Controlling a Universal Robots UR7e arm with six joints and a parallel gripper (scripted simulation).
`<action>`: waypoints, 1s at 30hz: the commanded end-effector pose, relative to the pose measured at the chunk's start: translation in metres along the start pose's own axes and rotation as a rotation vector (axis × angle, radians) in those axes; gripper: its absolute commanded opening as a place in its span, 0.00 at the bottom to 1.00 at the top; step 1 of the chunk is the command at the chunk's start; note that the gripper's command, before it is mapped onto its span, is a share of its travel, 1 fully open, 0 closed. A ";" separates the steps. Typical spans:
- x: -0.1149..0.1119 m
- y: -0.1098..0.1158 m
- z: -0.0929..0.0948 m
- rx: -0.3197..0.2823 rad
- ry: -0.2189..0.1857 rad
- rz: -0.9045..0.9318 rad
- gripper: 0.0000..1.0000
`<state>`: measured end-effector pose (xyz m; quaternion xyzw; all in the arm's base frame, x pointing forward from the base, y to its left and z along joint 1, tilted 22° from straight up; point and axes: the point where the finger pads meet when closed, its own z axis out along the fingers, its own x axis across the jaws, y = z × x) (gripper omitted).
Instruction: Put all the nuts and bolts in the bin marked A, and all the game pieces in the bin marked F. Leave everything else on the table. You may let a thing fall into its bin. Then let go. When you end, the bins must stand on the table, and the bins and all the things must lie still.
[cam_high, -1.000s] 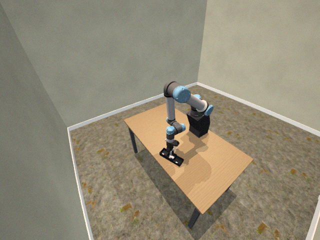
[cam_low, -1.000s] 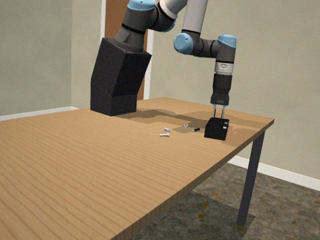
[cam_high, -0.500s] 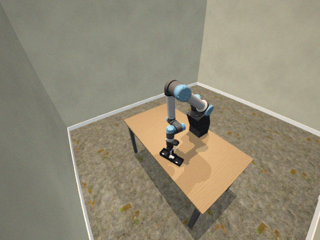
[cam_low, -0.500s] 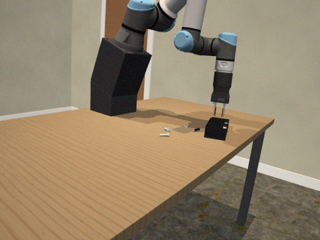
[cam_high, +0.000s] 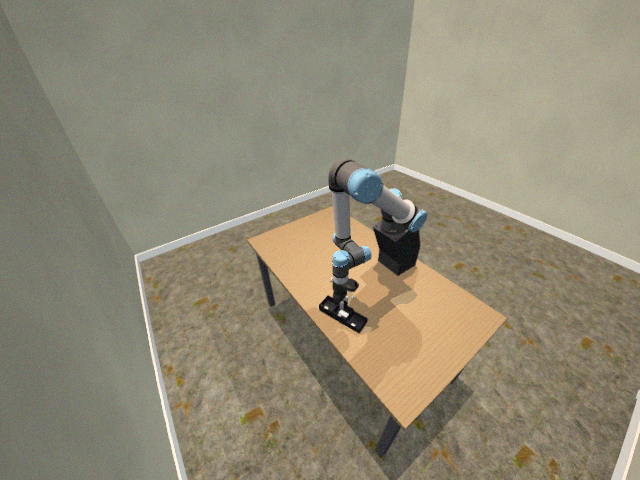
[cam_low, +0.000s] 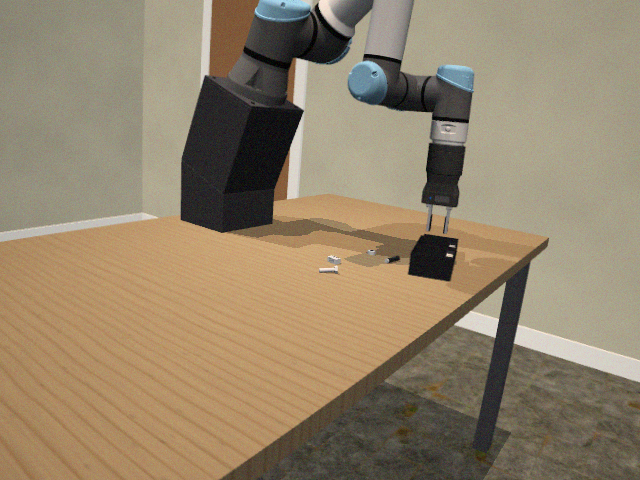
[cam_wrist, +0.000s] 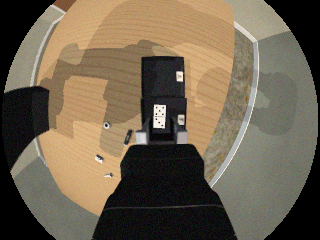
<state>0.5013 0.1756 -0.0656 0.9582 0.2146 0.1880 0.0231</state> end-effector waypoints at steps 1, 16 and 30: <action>-0.001 0.000 0.000 0.001 -0.001 0.000 0.65; -0.001 0.000 0.000 0.001 -0.001 0.000 0.65; -0.002 0.000 0.000 0.001 -0.001 0.000 0.65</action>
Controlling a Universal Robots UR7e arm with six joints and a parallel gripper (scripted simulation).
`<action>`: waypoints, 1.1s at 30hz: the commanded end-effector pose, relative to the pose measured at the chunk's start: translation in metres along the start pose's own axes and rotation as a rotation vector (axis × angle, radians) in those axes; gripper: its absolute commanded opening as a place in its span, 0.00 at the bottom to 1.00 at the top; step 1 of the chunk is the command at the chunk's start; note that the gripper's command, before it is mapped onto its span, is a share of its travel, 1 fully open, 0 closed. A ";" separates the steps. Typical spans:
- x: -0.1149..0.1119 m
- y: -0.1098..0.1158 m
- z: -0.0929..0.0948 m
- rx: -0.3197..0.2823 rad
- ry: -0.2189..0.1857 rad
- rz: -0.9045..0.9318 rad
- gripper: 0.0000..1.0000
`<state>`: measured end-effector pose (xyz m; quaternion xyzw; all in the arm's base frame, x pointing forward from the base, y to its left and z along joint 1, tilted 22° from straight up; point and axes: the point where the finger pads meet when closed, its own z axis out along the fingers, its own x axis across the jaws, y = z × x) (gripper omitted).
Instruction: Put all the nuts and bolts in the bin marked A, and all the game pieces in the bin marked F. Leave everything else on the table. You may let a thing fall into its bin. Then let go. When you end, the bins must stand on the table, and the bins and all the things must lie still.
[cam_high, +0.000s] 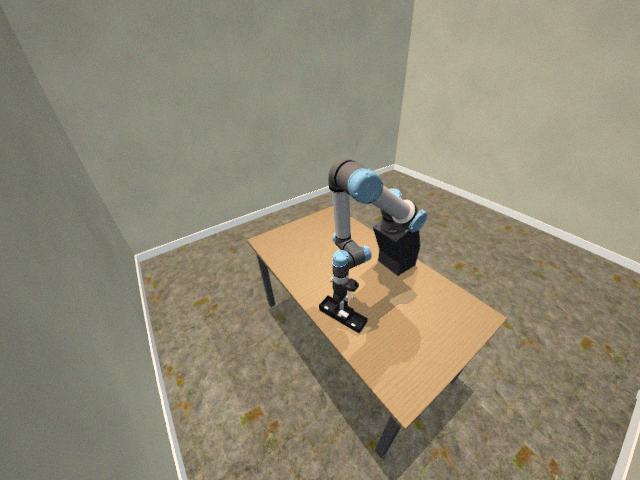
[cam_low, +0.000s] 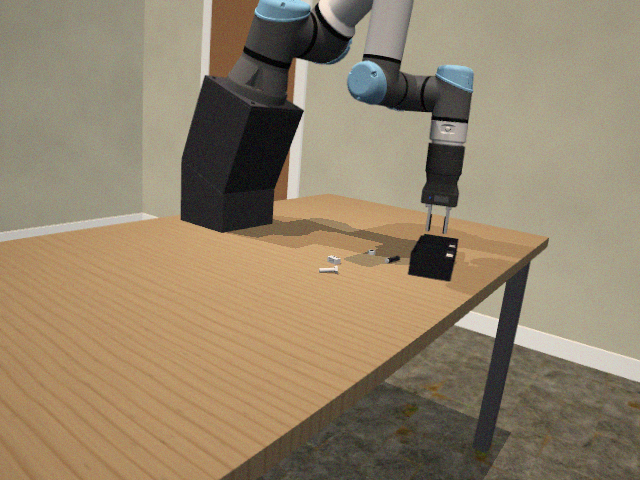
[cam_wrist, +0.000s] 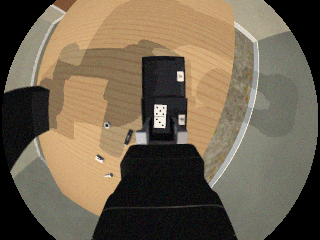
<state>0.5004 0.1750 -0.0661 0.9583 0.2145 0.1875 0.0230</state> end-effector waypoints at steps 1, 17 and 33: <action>-0.001 0.000 0.000 0.000 0.000 0.000 0.65; -0.119 0.017 -0.001 0.002 -0.031 -0.440 0.64; -0.142 0.023 -0.002 0.004 -0.003 -0.733 0.64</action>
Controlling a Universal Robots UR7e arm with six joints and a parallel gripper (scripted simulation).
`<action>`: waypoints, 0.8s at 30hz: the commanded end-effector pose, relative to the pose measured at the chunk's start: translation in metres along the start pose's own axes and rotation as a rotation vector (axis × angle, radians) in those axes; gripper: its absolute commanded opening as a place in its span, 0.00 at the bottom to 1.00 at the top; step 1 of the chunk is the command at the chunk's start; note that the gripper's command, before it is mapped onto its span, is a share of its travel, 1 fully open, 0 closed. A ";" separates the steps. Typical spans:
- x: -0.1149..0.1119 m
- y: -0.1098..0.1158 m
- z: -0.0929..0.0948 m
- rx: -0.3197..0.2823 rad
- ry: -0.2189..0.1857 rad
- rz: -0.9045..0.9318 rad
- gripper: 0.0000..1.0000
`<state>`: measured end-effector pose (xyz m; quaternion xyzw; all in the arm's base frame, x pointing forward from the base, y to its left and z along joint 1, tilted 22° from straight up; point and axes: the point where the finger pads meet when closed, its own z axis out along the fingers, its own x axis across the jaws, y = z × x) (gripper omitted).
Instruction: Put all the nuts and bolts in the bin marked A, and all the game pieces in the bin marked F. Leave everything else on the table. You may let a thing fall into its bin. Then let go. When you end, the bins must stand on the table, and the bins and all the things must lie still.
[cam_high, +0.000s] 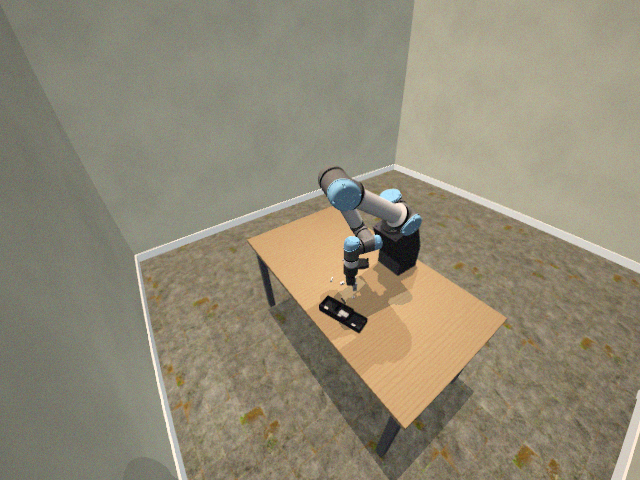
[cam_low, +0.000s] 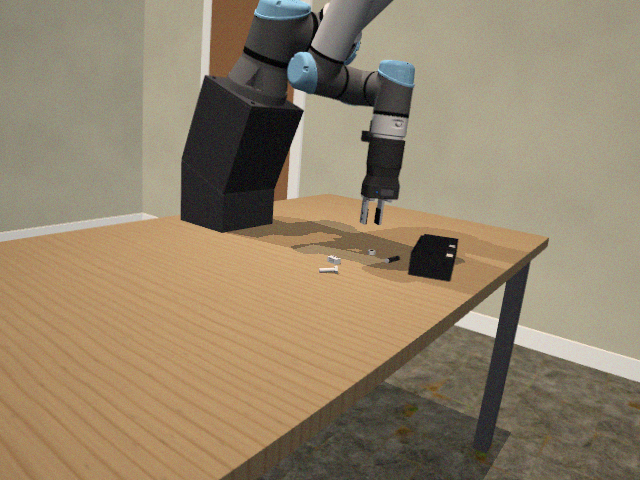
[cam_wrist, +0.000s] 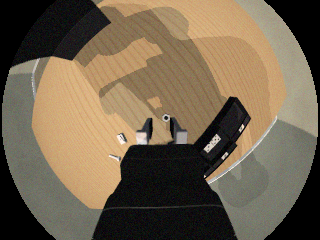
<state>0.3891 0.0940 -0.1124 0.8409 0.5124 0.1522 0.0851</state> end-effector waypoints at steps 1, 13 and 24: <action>0.002 0.001 -0.001 -0.011 0.032 -0.075 0.64; 0.011 0.006 -0.001 -0.019 0.035 -0.078 0.64; 0.009 0.002 -0.001 -0.013 0.032 -0.076 0.64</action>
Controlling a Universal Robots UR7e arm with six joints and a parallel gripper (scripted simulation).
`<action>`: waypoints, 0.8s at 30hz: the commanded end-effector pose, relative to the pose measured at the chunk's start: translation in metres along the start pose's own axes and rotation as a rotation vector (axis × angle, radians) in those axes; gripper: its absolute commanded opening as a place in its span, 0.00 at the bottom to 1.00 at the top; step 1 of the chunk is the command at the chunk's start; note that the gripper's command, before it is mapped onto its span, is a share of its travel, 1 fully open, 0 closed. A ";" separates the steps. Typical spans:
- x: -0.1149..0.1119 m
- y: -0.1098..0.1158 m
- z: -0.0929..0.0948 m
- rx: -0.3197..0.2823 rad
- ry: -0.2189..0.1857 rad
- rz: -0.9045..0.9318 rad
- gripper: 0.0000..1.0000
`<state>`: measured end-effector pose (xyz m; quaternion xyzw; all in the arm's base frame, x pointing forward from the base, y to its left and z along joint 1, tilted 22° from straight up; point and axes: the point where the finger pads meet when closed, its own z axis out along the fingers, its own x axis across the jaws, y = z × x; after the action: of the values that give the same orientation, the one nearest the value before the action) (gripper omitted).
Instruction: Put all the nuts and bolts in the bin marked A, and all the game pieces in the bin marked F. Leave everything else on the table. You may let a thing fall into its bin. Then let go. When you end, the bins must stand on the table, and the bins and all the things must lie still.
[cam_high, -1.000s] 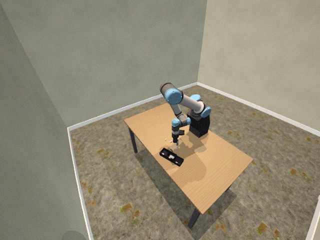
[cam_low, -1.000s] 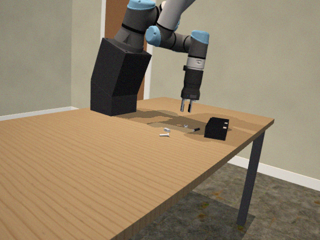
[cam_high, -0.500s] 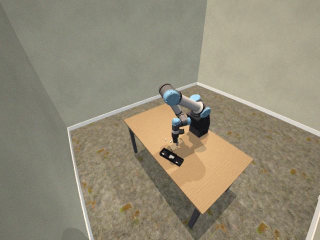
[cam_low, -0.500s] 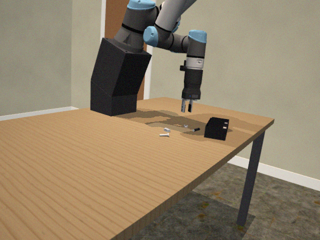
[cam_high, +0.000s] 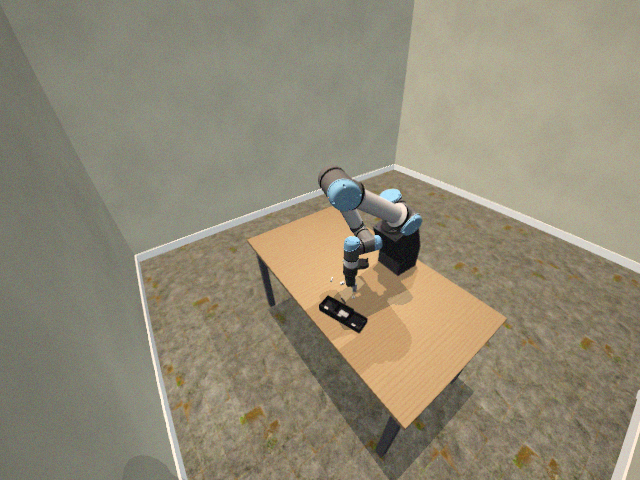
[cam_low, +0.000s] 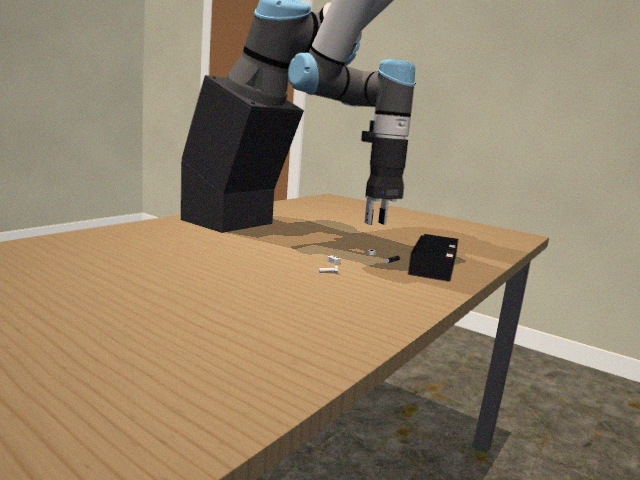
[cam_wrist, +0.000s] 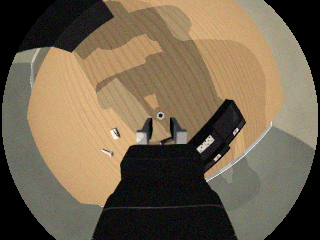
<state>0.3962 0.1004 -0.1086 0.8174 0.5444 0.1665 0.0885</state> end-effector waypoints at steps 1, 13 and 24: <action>-0.001 -0.002 0.000 0.002 -0.001 0.000 0.64; -0.001 -0.001 0.000 0.000 0.000 0.000 0.64; -0.001 -0.001 0.017 -0.002 0.001 -0.001 0.64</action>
<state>0.3948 0.1004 -0.1114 0.8173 0.5445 0.1665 0.0887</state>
